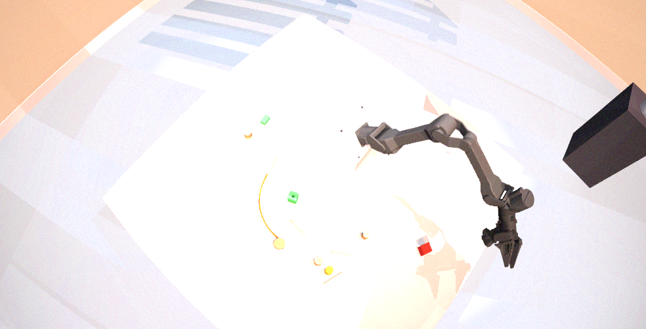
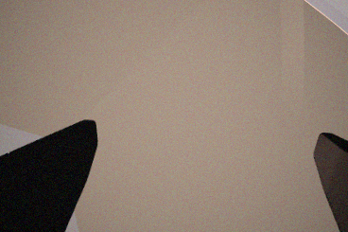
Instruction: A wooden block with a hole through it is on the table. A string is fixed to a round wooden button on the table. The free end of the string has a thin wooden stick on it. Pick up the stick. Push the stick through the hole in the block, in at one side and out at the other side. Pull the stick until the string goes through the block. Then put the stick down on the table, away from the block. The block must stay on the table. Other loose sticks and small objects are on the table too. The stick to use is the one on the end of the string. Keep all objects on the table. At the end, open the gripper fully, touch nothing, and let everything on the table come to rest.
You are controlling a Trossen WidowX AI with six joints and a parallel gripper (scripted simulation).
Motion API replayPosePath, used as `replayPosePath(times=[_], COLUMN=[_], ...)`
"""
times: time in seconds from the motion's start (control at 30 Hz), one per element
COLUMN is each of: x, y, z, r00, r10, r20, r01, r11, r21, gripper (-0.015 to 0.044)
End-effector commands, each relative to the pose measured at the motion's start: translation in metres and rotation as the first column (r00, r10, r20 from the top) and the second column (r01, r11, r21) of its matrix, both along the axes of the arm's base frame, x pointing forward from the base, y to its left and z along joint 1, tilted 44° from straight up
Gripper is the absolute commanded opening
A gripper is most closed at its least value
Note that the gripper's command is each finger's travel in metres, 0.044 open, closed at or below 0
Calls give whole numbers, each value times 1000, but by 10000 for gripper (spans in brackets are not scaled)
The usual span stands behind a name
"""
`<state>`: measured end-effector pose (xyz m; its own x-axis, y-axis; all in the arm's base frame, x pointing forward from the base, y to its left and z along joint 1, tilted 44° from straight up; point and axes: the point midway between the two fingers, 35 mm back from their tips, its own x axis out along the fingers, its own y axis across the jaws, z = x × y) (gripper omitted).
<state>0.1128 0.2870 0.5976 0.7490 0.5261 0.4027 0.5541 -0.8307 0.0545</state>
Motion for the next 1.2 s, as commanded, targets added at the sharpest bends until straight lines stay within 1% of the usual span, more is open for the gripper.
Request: replayPosePath(times=[0.0, 0.03, 0.07, 0.1, 0.17, 0.27, 0.33, 0.4, 0.47, 0.53, 0.67, 0.83, 1.0, 1.17], x=[0, 0, 1, 4, 16, 40, 58, 78, 100, 122, 158, 203, 248, 283], y=[0, 0, 1, 6, 21, 44, 57, 68, 77, 82, 85, 76, 53, 18], z=[0, 0, -1, -4, -17, -42, -60, -82, -106, -130, -173, -226, -286, -353], r00=[1000, 1000, 1000, 999, 989, 952, 918, 880, 840, 806, 758, 722, 696, 673], r10=[0, 0, -6, -22, -71, -106, -97, -64, -5, 70, 223, 407, 589, 718], r20=[0, 0, 8, 34, 130, 287, 384, 471, 542, 588, 613, 560, 412, 179], r01=[0, 0, 6, 24, 97, 227, 312, 396, 475, 537, 614, 667, 697, 703], r11=[1000, 1000, 1000, 998, 973, 874, 774, 644, 488, 332, 76, -195, -415, -544], r21=[0, 0, -14, -57, -208, -429, -551, -654, -732, -775, -786, -719, -584, -458], gripper=[426, 440, 440, 440, 440, 440, 440, 440, 440, 440, 440, 440, 440, 440])
